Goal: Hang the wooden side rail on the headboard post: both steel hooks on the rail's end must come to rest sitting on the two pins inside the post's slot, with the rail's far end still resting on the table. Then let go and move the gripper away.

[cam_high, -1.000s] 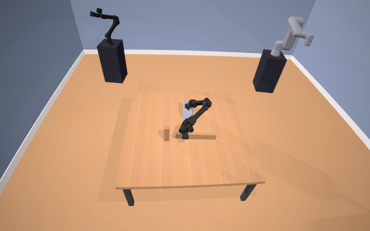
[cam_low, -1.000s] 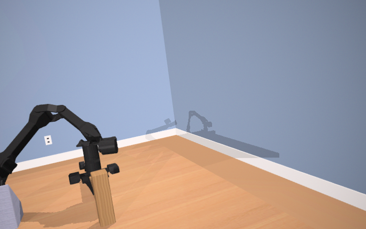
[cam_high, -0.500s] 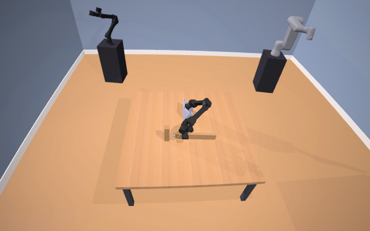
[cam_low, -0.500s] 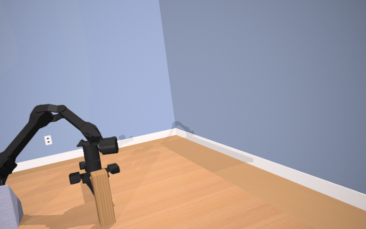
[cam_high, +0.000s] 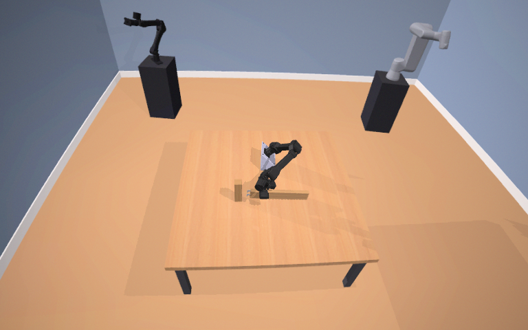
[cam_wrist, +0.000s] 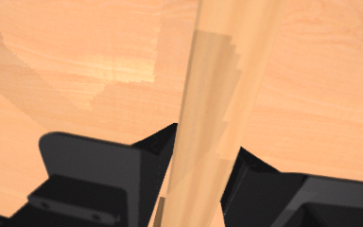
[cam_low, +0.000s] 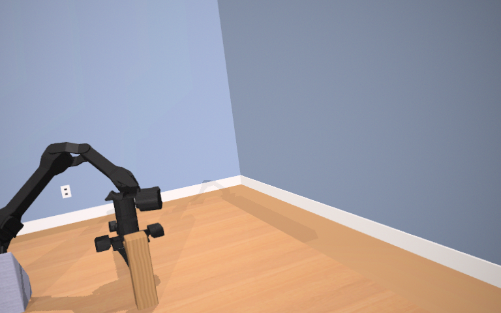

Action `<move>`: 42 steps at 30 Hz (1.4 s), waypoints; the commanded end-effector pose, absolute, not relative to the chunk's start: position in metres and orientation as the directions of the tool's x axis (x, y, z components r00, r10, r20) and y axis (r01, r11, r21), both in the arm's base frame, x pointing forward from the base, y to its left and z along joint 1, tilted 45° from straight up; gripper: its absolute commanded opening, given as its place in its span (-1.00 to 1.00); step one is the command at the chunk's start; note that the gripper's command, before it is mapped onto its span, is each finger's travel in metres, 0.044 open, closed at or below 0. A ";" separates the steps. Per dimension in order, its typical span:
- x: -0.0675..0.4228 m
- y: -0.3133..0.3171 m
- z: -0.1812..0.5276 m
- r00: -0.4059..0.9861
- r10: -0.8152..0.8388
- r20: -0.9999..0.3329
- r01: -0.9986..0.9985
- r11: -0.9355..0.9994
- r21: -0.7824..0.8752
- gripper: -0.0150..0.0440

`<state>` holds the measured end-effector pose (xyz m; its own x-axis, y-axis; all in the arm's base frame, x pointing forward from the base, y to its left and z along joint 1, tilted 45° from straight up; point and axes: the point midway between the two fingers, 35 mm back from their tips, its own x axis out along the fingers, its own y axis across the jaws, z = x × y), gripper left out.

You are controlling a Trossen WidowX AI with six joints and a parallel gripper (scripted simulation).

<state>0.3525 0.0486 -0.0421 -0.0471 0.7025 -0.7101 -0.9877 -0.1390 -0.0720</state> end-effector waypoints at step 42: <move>0.354 0.041 -0.044 -0.038 0.701 -0.712 -0.988 -0.131 -0.077 -0.49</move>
